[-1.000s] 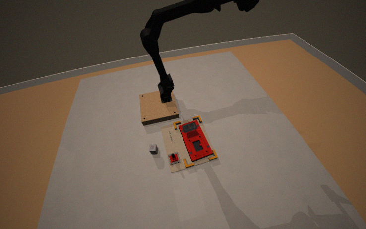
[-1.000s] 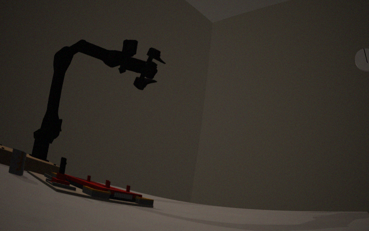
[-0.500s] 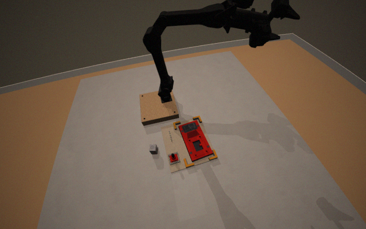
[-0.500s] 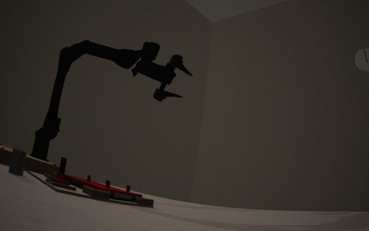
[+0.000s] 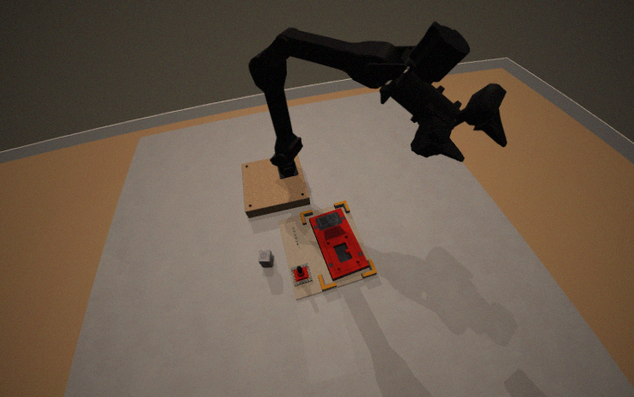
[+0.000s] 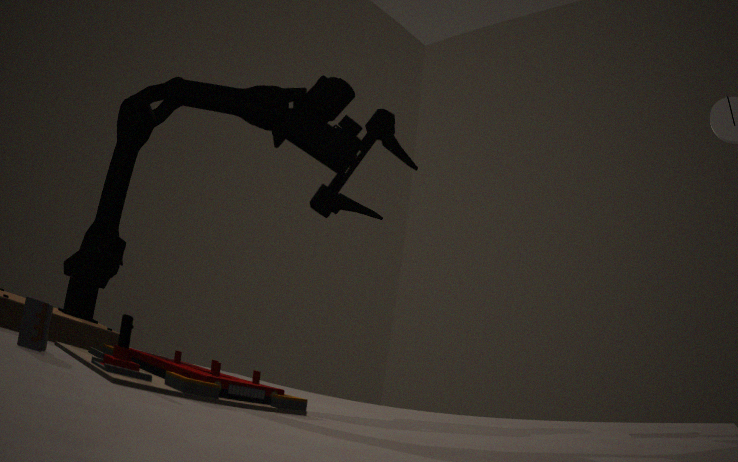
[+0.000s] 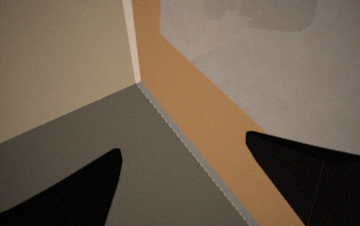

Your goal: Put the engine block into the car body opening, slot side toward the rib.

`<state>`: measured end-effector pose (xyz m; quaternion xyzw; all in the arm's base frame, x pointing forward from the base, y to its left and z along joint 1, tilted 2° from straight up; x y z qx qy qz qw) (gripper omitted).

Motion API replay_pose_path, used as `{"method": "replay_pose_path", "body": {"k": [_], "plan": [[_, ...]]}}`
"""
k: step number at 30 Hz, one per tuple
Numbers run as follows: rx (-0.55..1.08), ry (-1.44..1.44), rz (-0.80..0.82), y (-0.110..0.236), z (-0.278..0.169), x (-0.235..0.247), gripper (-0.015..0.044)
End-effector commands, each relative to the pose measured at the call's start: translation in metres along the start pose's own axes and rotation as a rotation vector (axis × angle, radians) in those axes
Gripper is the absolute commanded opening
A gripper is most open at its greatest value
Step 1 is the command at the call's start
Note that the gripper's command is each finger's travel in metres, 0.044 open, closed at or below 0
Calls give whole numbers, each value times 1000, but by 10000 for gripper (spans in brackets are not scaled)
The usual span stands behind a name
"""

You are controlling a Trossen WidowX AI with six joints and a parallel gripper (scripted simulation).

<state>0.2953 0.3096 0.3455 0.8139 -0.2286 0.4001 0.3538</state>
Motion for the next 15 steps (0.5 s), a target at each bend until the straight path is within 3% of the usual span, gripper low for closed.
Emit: {"method": "replay_pose_path", "body": {"k": [1, 15], "plan": [[-99, 12, -35, -5, 43, 0, 440], [-436, -106, -186, 14, 194, -13, 440]]}}
Point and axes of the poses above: the point midway between the two fingers, 35 mm back from their tips, its own y axis back along the fingers, its own x axis across the jaws, z = x × y, the point moved 2 cm from there along y, back along the fingers, and after that the axes turned 13 degrees about -y, right-handed, at the moved point
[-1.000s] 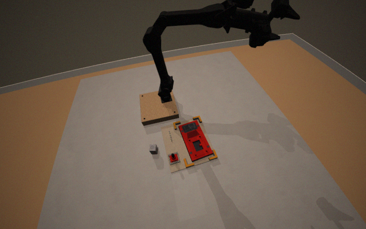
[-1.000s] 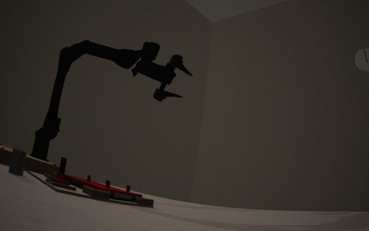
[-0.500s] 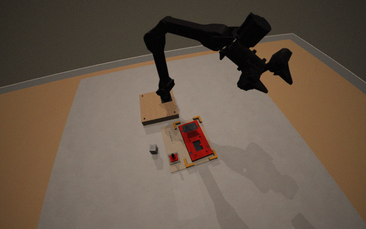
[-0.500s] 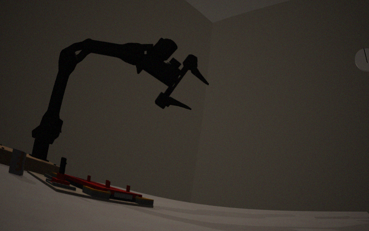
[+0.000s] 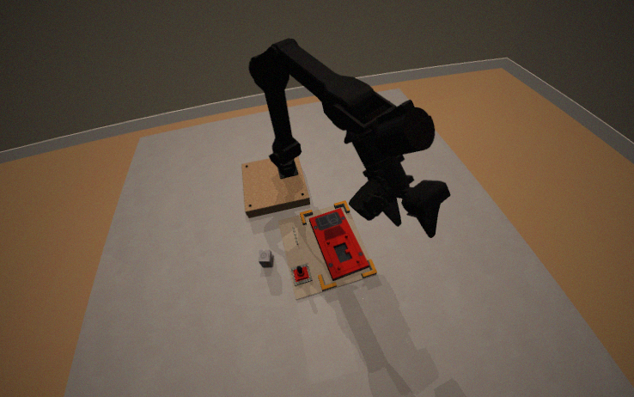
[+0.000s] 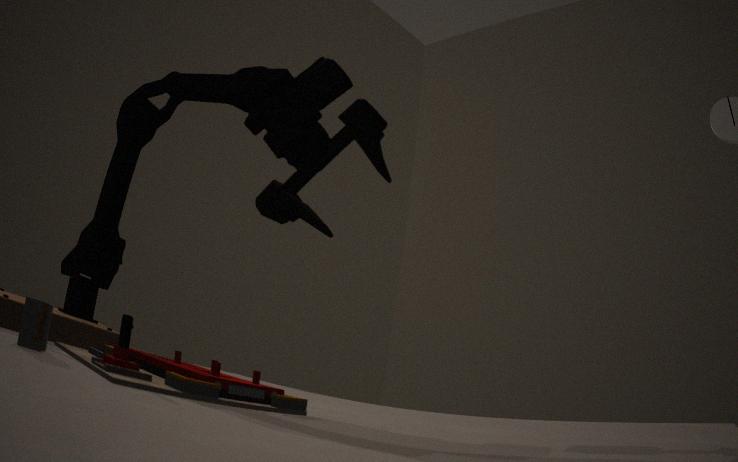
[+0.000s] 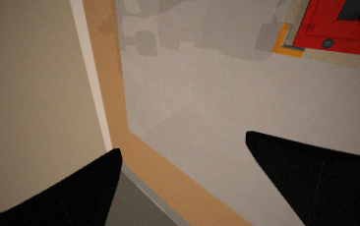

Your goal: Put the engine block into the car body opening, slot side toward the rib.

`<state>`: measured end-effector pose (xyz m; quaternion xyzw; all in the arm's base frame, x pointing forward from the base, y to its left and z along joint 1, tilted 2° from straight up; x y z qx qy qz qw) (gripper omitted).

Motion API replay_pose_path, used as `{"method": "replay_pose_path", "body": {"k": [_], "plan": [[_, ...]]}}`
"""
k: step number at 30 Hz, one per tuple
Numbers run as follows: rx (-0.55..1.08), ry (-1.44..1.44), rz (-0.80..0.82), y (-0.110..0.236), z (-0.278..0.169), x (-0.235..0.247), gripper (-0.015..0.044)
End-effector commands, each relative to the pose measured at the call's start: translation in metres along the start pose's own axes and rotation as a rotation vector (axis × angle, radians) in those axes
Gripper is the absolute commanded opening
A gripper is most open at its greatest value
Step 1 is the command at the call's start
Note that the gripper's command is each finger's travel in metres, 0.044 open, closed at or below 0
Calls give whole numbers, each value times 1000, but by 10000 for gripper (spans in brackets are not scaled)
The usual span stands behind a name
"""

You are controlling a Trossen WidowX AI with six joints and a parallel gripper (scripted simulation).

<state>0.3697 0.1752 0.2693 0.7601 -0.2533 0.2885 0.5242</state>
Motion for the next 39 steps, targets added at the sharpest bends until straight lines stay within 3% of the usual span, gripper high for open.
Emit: {"method": "replay_pose_path", "body": {"k": [1, 12, 25, 31, 39], "plan": [[-64, -29, -48, -5, 31, -5, 440], [-319, -165, -263, 0, 158, -34, 440], [-503, -427, -569, 54, 282, -101, 440], [-517, -487, -627, 68, 299, -117, 440], [-518, -487, -627, 47, 312, -142, 440]]}}
Point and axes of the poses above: the point midway between the two fingers, 35 mm back from their tips, its own y axis back along the fingers, its own x axis across the jaws, z = x × y, the point moved 2 cm from there along y, back along the fingers, and after that the axes turned 13 degrees about -y, right-handed, at the moved point
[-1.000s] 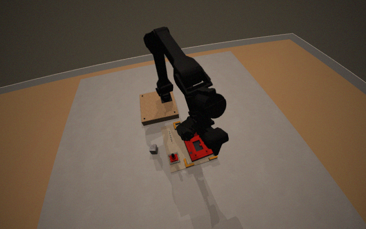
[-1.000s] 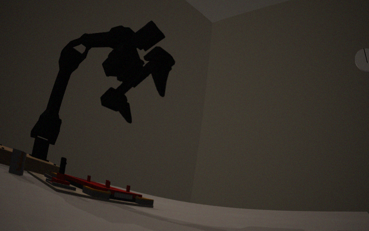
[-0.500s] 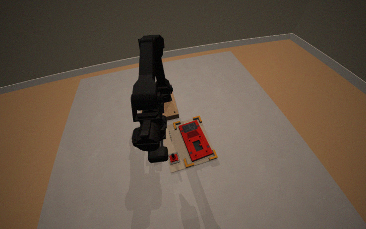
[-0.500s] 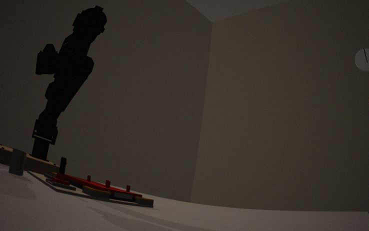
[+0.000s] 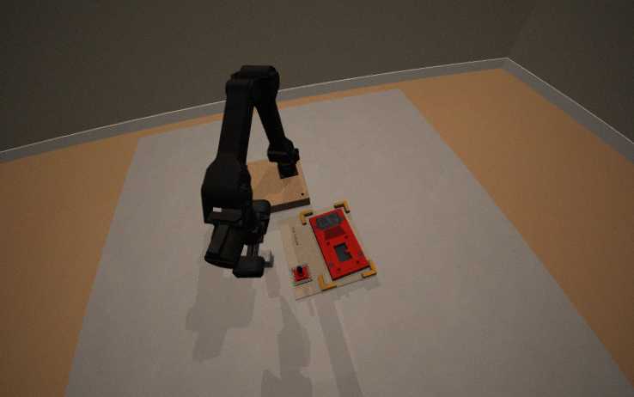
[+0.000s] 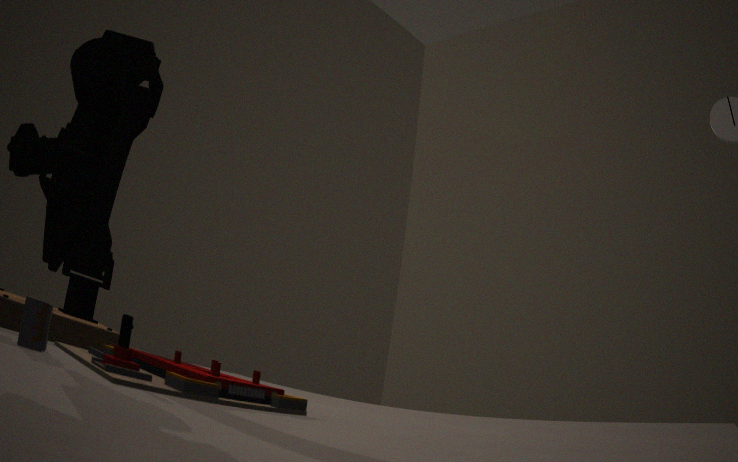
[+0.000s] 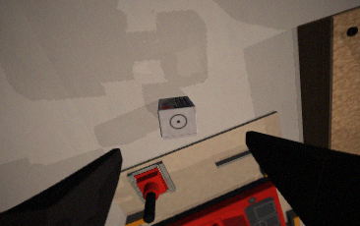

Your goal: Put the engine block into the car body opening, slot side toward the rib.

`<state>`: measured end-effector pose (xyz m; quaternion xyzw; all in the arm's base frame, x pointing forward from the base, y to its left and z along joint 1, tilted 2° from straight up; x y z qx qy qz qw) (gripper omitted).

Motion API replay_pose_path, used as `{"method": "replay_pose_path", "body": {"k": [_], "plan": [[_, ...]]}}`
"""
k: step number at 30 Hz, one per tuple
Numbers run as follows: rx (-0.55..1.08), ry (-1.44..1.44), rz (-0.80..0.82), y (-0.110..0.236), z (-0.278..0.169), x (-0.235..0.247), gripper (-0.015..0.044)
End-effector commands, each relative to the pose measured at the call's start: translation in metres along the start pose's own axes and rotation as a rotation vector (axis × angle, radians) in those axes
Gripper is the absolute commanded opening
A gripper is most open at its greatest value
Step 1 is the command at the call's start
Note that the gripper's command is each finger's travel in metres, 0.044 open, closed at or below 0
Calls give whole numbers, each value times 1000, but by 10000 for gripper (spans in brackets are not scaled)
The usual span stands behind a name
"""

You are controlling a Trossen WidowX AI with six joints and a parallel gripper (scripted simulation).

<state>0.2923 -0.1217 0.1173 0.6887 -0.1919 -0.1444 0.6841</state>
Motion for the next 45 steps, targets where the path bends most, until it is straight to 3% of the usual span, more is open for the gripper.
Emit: {"method": "replay_pose_path", "body": {"k": [1, 42, 45], "plan": [[2, 4, 0, -7, 1, -1, 440], [2, 4, -1, -75, 2, 0, 440], [2, 4, -1, -75, 2, 0, 361]]}}
Point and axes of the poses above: the point midway between the two fingers, 35 mm back from their tips, its own y axis back along the fingers, its own x axis across the jaws, z = x × y, the point moved 2 cm from there along y, back along the fingers, and after that the axes turned 13 degrees about -y, right-handed, at the moved point
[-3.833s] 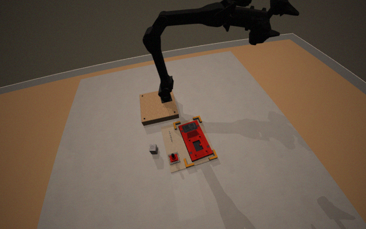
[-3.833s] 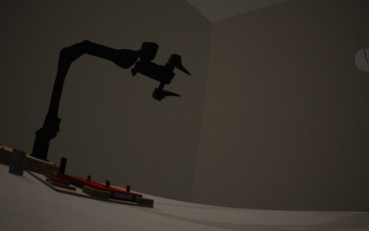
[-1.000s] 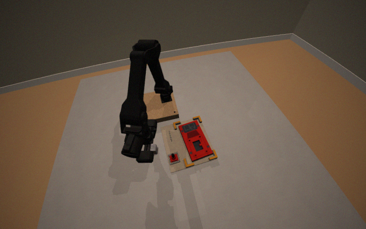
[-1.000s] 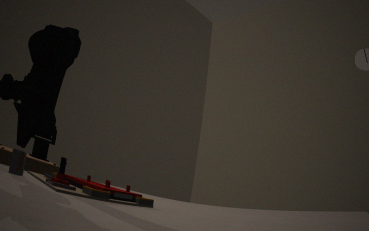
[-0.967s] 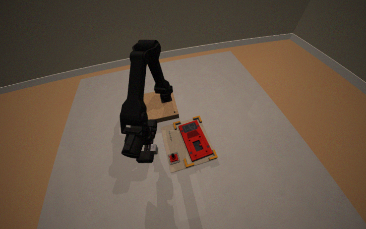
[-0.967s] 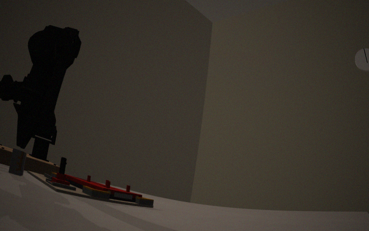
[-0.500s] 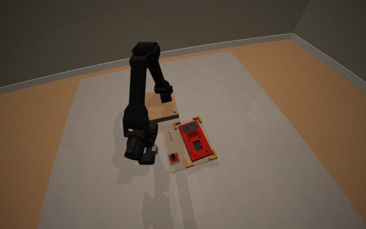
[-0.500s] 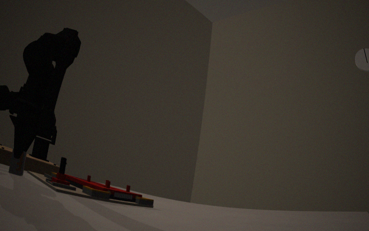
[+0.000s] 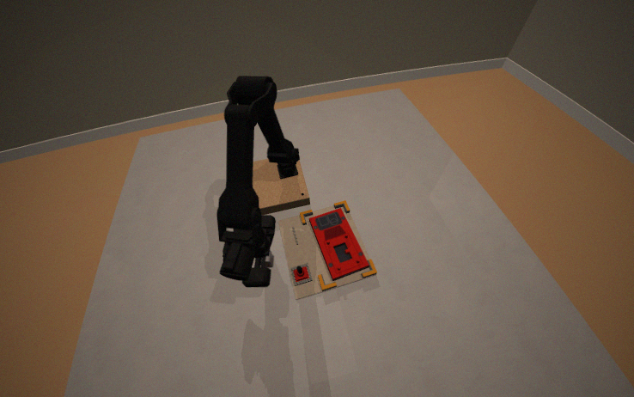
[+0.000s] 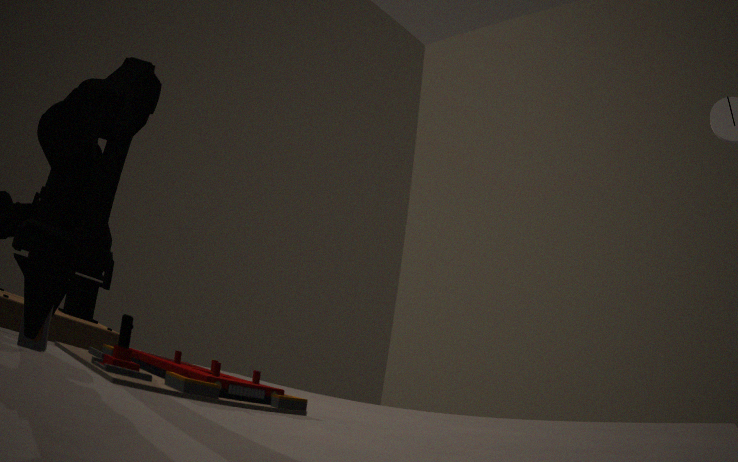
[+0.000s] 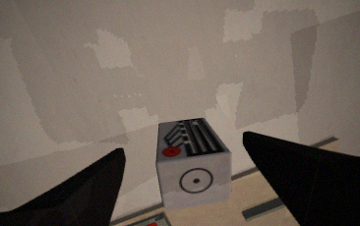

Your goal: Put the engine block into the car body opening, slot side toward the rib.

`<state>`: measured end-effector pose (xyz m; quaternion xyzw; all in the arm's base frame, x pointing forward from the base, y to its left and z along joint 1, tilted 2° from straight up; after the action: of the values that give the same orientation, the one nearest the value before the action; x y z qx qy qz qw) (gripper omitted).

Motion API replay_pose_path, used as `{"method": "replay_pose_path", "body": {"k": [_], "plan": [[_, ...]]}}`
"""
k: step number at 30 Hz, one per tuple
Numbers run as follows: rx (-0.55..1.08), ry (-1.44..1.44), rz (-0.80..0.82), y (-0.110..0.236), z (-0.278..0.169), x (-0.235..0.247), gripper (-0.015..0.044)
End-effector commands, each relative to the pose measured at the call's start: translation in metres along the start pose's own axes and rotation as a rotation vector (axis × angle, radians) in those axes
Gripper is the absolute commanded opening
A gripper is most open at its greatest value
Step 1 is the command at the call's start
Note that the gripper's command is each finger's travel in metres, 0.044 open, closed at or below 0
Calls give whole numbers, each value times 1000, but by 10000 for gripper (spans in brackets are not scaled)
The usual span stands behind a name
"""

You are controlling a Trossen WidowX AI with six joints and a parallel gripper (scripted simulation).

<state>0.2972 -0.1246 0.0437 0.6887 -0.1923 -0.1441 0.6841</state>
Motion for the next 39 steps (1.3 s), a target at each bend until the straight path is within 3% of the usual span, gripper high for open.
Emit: {"method": "replay_pose_path", "body": {"k": [1, 8, 15, 19, 39], "plan": [[2, 4, -2, -2, 0, -1, 335], [2, 4, -2, -2, 0, -1, 151], [2, 4, -2, -2, 0, -1, 105], [2, 4, -1, 3, 0, 0, 0], [2, 4, 0, 64, -2, 11, 0]]}}
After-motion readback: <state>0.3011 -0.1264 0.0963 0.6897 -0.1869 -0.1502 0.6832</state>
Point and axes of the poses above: the point midway between the two fingers, 35 mm back from their tips, its own y axis back along the fingers, its own x axis across the jaws, z = x × y, the point moved 2 cm from there along y, back along the fingers, and after that the axes turned 13 degrees about -y, right-handed, at the moved point
